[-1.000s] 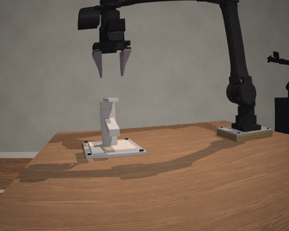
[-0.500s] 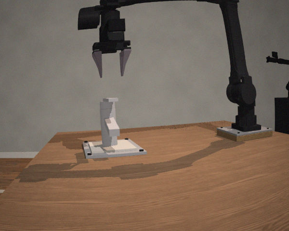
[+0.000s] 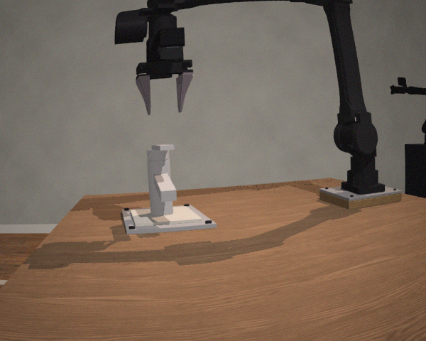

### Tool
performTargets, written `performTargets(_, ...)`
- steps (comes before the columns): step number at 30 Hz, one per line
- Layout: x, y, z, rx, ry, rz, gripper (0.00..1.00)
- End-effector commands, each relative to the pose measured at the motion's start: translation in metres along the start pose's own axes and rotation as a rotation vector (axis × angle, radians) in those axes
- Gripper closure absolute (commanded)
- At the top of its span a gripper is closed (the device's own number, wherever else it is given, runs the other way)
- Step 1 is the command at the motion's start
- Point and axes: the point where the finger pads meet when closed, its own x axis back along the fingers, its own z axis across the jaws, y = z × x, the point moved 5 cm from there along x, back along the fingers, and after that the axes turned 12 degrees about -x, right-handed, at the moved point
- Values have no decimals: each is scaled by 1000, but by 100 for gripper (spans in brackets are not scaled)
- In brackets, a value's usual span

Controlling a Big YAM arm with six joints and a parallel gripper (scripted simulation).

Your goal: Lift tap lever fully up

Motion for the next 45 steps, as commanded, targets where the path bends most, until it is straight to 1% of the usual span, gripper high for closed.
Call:
performTargets(1,11,8,0,18,-38,-13,40)
performTargets(3,7,8,0,18,-33,-12,40)
performTargets(5,7,8,0,18,-33,-12,40)
performTargets(12,-11,9,-1,17,-15,-7,40)
performTargets(20,-28,9,-3,15,-7,-5,40)
performTargets(22,-28,9,-3,15,-7,-5,40)
performTargets(24,-28,10,-5,15,-16,-7,40)
performTargets(32,-45,9,-3,12,-5,-4,40)
performTargets(36,-47,10,-6,11,-14,-7,40)
performTargets(45,-51,9,-3,10,-16,-7,40)
